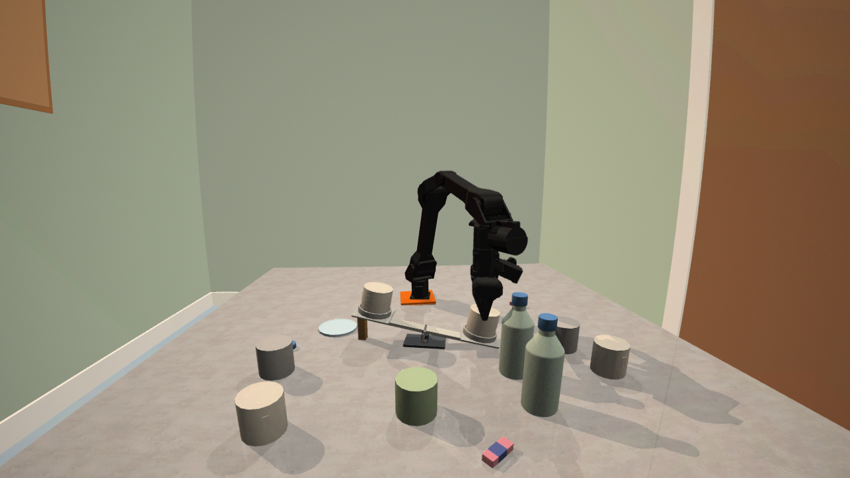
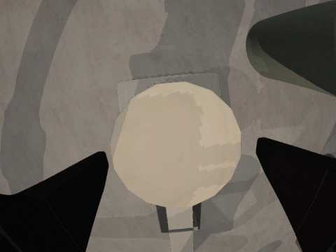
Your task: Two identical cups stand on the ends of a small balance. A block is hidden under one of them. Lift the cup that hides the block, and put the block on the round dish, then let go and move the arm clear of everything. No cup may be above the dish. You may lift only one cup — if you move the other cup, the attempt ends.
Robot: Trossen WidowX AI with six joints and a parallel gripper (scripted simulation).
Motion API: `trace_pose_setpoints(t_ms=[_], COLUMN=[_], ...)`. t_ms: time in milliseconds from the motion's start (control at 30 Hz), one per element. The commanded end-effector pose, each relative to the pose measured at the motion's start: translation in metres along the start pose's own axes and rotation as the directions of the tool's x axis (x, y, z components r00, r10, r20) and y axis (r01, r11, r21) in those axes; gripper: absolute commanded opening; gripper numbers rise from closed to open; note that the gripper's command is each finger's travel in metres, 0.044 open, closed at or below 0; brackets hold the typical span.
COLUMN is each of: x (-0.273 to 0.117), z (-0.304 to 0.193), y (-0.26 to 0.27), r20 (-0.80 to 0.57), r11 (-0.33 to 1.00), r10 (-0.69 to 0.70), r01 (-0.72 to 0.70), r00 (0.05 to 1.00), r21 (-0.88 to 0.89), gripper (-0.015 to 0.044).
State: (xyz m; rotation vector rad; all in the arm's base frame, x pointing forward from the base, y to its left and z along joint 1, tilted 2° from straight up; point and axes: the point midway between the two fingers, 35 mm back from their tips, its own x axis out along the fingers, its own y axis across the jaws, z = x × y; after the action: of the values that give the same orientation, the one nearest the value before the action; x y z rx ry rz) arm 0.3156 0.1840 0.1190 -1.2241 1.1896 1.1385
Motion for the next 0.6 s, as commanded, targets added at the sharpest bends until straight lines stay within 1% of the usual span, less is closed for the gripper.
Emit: trace_pose_setpoints(t_ms=[0,567], x=[0.011,0.038], z=[0.0,-0.002], y=[0.002,0.004], r20=[-0.005,-0.005], r11=[1.0,1.0], r10=[0.014,0.014], r01=[-0.014,-0.014], r00=[1.0,1.0], r21=[-0.006,-0.006], gripper=[0.044,0.044])
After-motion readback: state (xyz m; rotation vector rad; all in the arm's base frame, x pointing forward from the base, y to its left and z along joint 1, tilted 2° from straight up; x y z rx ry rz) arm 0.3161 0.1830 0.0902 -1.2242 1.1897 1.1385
